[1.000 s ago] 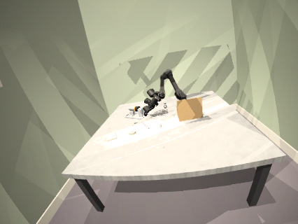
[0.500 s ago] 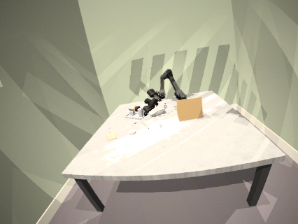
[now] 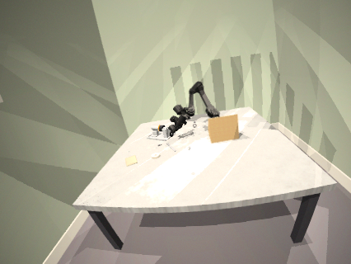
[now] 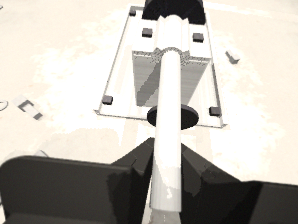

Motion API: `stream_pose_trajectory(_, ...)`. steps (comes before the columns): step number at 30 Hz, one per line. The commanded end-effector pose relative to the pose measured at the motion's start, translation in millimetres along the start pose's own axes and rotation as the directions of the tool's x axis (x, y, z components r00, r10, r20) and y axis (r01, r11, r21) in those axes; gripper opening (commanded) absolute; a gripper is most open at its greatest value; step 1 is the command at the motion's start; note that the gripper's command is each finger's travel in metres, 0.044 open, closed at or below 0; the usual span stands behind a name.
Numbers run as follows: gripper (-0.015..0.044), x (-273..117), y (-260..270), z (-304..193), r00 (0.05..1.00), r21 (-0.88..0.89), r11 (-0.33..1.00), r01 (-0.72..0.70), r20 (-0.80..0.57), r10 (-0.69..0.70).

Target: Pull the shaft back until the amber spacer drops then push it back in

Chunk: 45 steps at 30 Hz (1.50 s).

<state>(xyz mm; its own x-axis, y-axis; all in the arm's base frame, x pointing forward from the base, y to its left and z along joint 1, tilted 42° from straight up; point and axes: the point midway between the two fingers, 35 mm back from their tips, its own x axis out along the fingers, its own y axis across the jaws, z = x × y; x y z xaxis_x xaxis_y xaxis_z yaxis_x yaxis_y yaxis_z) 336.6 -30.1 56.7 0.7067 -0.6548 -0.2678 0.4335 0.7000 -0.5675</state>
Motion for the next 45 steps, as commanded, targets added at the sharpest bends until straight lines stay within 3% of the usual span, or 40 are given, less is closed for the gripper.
stream_pose_trajectory(1,0.0,-0.9,-0.4,-0.2,1.0,0.003,1.0,0.003,0.001,-0.003)
stream_pose_trajectory(45,0.0,-3.6,-0.4,-3.0,1.0,0.003,1.0,0.003,0.001,-0.003)
